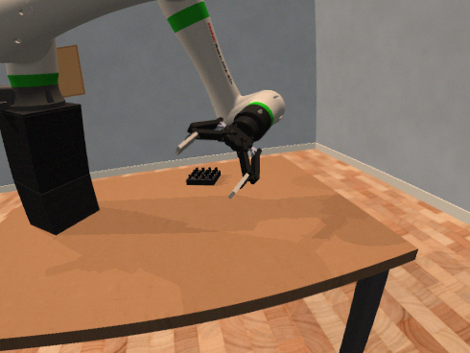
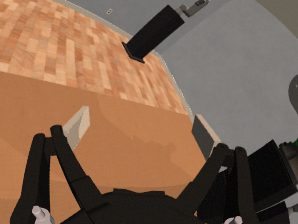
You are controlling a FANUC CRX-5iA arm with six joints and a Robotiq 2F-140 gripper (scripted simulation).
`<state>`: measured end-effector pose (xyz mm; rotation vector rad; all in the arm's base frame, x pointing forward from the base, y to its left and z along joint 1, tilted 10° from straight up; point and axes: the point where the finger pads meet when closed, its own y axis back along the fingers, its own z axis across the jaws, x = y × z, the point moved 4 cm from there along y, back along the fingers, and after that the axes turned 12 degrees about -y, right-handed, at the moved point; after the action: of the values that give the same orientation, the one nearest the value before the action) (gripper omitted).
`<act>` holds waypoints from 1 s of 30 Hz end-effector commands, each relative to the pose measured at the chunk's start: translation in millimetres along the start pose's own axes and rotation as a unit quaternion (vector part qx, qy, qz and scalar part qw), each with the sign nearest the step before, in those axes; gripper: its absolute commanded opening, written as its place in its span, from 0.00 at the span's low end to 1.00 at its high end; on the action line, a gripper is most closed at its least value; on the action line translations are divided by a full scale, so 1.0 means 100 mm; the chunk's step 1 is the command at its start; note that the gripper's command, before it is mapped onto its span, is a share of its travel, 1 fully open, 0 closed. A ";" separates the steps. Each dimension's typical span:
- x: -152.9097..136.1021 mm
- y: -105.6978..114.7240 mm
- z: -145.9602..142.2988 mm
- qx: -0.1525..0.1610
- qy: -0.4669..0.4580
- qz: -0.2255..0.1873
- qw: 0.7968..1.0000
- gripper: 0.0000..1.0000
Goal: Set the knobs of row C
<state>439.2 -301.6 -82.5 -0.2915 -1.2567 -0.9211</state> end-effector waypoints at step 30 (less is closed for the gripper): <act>-0.59 0.65 0.49 0.137 0.108 -0.074 0.982 1.00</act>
<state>447.3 -233.2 -96.2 -0.0134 -1.2100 -0.8885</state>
